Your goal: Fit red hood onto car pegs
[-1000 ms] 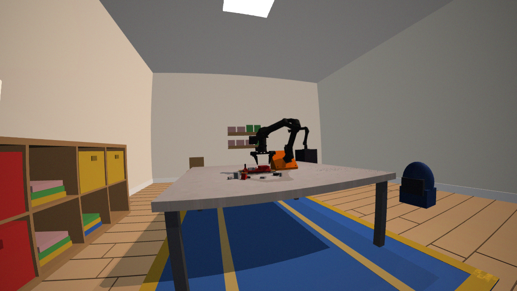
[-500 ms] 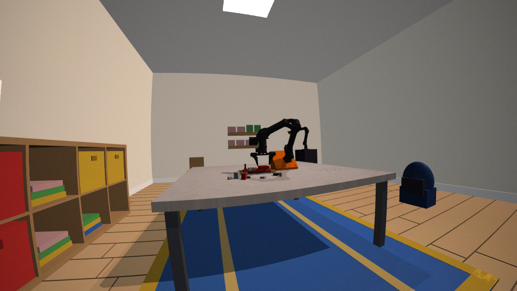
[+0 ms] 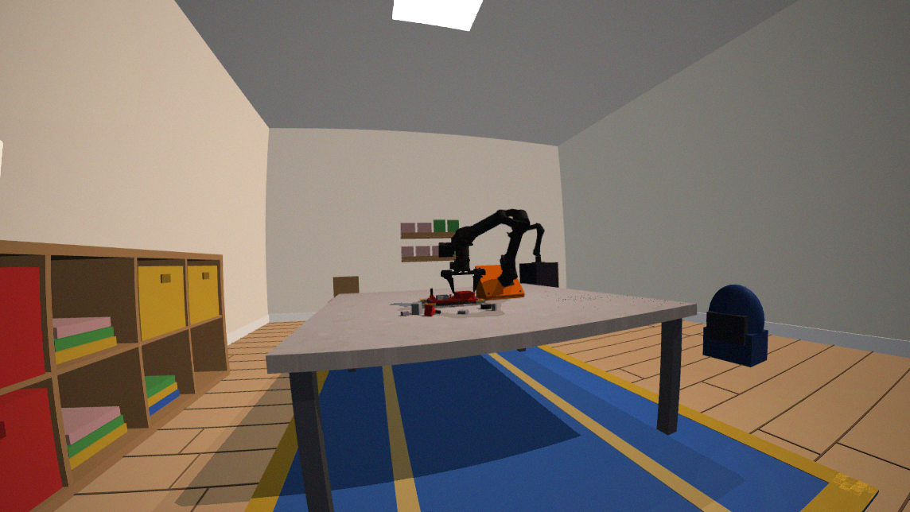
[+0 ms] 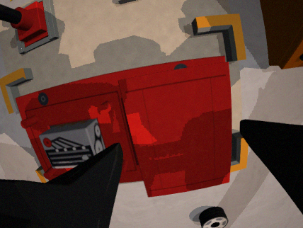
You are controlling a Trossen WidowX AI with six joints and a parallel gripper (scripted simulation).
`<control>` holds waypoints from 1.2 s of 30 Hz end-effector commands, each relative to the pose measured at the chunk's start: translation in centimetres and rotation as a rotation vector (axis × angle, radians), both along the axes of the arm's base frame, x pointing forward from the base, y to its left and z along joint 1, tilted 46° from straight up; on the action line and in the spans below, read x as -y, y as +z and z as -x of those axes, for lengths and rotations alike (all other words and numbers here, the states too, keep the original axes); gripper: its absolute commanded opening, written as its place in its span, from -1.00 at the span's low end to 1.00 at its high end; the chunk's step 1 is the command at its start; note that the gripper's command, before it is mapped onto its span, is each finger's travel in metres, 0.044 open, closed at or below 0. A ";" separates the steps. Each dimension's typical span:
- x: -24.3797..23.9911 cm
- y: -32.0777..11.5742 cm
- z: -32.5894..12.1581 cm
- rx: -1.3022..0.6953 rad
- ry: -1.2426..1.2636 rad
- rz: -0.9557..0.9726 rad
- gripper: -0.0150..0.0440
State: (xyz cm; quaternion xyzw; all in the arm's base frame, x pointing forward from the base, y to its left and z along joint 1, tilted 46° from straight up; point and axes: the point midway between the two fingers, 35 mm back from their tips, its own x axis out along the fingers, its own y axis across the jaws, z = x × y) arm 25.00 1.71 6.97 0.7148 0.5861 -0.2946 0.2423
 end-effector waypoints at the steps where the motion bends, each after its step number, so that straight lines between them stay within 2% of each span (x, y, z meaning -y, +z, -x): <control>1: -0.2 -0.1 0.0 -0.002 -0.002 -0.005 1.00; 26: -1.1 -1.0 -0.1 -0.002 -0.001 -0.006 1.00; 30: -0.9 -0.8 -0.2 0.004 0.000 0.000 0.64; 36: -0.9 -0.8 -0.2 0.004 0.000 0.000 0.51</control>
